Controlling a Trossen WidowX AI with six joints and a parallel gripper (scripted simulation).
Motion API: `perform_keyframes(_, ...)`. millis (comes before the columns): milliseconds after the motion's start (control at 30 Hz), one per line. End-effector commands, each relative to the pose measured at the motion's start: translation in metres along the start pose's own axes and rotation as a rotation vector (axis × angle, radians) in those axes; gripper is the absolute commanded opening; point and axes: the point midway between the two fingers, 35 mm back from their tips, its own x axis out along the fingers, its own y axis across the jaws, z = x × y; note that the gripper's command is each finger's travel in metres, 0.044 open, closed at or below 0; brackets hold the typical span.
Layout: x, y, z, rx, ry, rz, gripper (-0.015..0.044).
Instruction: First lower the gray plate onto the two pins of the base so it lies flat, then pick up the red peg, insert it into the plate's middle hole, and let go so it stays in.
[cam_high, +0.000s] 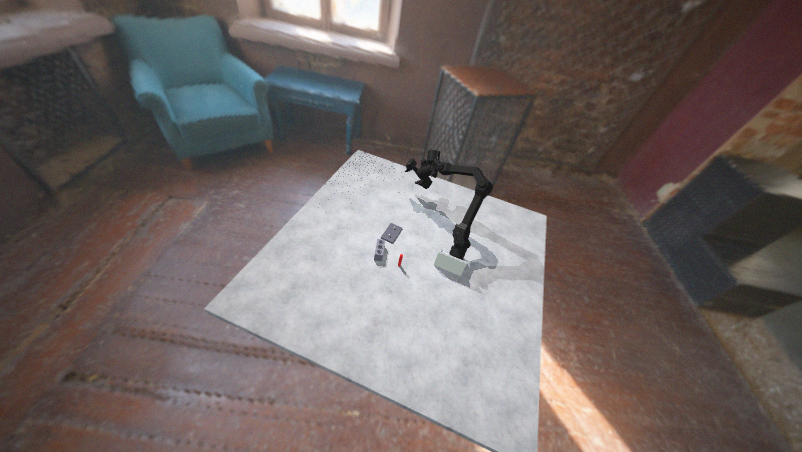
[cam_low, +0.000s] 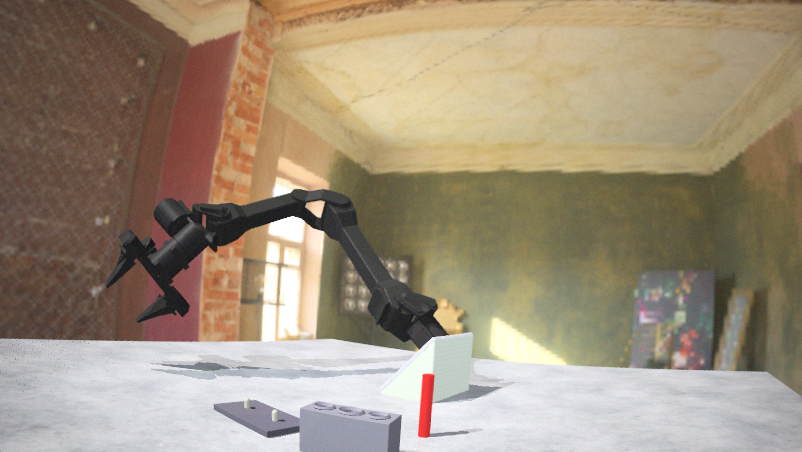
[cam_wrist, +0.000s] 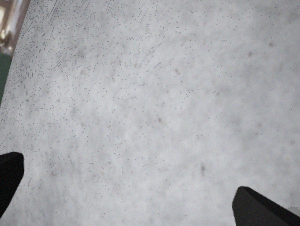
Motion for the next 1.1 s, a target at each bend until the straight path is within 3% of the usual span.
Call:
perform_keyframes(0, 0.009, 0.034, -0.066, 0.055, 0.179, -0.019, 0.0440)
perform_keyframes(233, 0.000, 0.067, -0.180, 0.086, 0.426, -0.115, 0.0440)
perform_keyframes(367, -0.010, 0.076, -0.221, 0.082, 0.501, -0.170, 0.0440)
perform_keyframes(600, -0.055, 0.089, -0.325, 0.016, 0.625, -0.368, 0.0440)
perform_keyframes(800, -0.111, 0.085, -0.402, -0.100, 0.608, -0.543, 0.0440)
perform_keyframes(1067, -0.186, 0.063, -0.469, -0.274, 0.422, -0.665, 0.0440)
